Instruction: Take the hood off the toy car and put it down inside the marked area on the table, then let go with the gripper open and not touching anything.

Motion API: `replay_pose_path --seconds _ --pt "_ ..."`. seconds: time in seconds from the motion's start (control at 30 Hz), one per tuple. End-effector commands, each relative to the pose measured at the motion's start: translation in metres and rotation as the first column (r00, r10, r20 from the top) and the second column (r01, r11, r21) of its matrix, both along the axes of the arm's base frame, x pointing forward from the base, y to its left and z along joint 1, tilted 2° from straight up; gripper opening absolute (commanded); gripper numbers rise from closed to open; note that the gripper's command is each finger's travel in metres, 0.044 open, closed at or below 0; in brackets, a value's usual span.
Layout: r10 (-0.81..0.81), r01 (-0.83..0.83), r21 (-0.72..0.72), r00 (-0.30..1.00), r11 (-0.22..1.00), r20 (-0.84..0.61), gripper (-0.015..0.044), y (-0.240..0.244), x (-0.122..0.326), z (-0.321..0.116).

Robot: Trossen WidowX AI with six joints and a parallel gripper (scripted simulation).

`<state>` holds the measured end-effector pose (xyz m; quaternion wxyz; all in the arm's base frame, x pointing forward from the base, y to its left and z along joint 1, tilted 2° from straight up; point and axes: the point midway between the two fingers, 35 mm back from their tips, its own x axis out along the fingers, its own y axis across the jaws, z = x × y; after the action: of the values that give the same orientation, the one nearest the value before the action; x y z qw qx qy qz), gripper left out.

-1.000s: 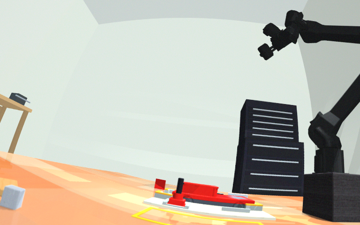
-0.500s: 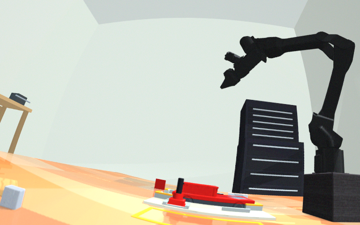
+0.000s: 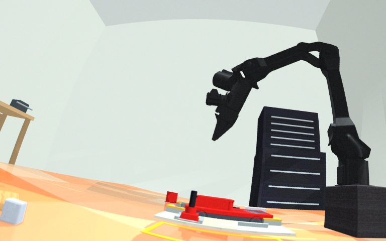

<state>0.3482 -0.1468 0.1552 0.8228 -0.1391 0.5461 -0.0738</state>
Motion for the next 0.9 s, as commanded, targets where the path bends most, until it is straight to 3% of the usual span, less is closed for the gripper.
replay_pose_path --seconds 0.0,0.2,0.87 --pt "0.017 0.002 0.127 0.988 0.992 -0.151 0.044 0.029 -0.005 -0.049" --pt "0.049 0.065 0.278 0.923 0.958 -0.382 0.044 0.075 -0.02 -0.111" --pt "0.05 0.068 0.282 0.92 0.957 -0.389 0.044 0.076 -0.019 -0.126"
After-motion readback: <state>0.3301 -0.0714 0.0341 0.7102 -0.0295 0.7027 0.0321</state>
